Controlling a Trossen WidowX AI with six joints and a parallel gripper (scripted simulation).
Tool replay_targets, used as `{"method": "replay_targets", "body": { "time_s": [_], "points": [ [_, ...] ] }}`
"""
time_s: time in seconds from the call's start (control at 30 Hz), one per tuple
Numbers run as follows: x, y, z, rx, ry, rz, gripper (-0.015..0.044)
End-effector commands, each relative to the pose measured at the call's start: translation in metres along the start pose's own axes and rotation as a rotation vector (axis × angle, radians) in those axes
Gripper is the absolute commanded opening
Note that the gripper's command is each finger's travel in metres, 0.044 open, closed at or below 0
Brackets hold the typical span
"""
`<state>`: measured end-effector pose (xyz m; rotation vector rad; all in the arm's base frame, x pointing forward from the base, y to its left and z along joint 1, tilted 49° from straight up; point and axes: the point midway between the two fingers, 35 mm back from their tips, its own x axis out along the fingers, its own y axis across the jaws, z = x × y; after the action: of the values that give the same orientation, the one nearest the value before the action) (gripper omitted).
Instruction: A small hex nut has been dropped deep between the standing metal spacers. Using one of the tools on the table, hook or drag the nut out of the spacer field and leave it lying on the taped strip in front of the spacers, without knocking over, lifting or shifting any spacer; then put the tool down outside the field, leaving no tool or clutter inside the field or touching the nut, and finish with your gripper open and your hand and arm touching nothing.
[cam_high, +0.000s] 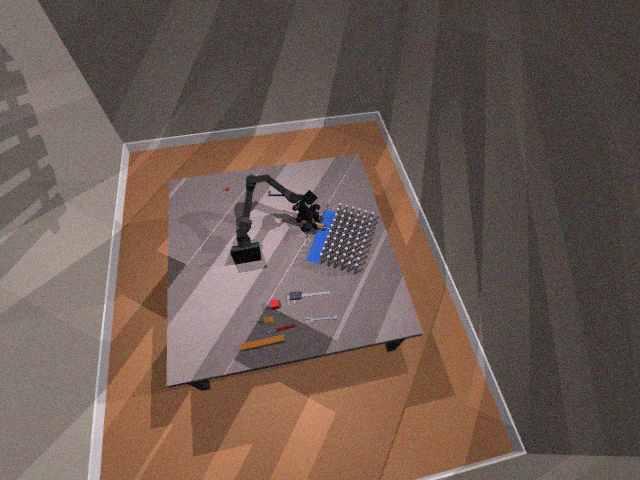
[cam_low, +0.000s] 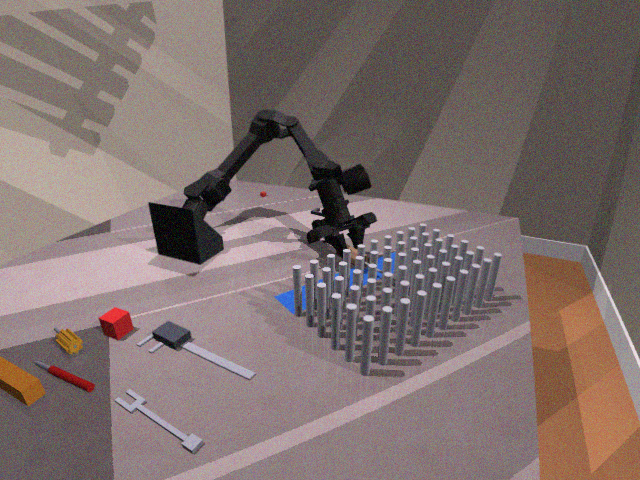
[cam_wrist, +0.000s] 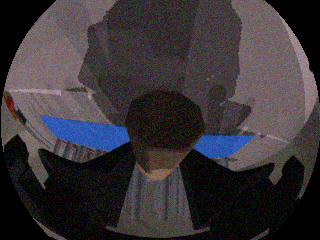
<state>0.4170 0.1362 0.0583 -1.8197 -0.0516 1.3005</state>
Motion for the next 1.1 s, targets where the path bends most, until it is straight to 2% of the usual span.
{"method": "replay_targets", "body": {
  "time_s": [0.0, 1.07],
  "points": [
    [0.005, 0.003, 0.003, 0.009, 0.004, 0.008, 0.0],
    [-0.004, 0.002, 0.018, 0.008, 0.004, 0.007, 0.0]
  ]
}}
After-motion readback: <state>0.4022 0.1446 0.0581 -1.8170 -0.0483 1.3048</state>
